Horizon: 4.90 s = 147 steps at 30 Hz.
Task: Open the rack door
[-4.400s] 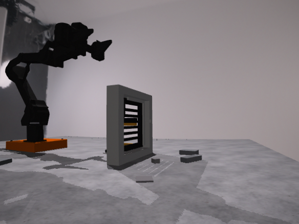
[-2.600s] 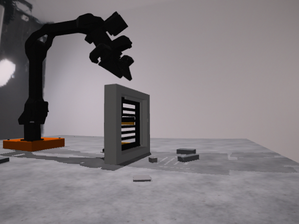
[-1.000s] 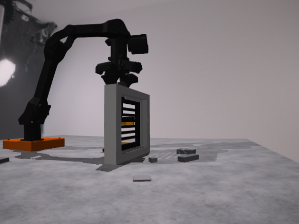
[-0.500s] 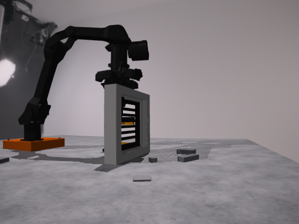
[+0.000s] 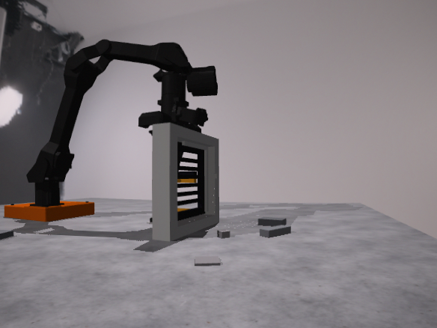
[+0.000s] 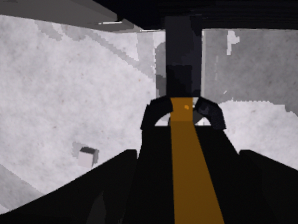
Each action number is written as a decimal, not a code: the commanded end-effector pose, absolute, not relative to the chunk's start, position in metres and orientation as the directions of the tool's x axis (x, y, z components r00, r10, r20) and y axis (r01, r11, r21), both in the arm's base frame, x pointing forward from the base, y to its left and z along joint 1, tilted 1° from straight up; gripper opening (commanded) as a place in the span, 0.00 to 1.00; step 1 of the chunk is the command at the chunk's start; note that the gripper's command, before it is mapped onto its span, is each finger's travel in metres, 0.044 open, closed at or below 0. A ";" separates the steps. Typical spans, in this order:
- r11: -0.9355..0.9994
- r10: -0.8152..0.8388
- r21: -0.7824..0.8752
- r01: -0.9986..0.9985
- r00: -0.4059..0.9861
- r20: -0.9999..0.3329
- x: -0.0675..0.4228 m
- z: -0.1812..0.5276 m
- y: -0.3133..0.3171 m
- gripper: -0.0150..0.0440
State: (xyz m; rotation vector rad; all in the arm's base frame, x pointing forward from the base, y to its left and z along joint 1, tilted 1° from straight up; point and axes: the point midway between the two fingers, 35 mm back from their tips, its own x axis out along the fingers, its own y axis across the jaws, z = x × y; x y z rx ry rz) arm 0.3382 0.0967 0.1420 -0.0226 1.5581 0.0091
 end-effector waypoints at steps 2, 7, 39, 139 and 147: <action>1.000 -0.004 -0.004 -0.026 0.011 -1.000 0.338 0.141 0.097 0.42; 1.000 -0.004 -0.004 -0.026 0.011 -1.000 0.338 0.141 0.097 0.36; 0.510 -0.004 -0.012 -0.860 0.011 -1.000 0.338 0.141 0.097 0.28; 0.658 -0.004 0.006 0.753 0.011 -1.000 0.338 0.141 0.097 0.74; 0.316 -0.004 0.010 0.949 0.011 -1.000 0.338 0.141 0.097 0.74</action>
